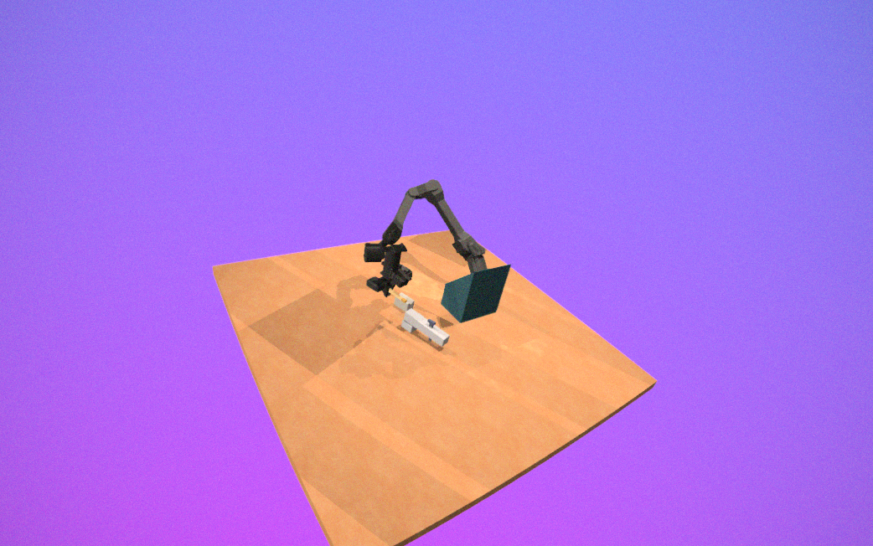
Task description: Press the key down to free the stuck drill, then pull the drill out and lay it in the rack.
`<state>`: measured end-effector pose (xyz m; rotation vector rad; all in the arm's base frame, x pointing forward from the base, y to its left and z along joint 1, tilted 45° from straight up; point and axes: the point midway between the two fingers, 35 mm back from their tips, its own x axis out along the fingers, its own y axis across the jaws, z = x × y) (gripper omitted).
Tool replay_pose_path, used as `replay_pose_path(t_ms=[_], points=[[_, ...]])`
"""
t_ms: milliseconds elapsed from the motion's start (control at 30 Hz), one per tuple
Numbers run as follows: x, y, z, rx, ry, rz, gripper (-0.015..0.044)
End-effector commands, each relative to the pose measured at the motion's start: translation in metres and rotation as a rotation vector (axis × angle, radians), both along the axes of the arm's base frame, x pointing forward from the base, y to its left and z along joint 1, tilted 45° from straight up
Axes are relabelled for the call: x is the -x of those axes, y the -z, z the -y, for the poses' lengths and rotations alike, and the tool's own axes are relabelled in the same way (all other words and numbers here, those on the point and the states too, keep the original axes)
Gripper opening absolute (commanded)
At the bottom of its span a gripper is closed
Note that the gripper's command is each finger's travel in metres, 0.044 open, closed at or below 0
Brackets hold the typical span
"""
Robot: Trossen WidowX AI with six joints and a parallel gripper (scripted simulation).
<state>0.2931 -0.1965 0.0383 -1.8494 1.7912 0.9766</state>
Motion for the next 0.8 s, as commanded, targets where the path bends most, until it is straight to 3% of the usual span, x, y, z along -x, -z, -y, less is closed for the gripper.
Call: replay_pose_path(t_ms=[0, 767], points=[[-0.001, -0.003, -0.001, 0.005, 0.005, 0.007, 0.0000], [0.021, -0.013, 0.010, 0.006, 0.005, 0.006, 0.0000]])
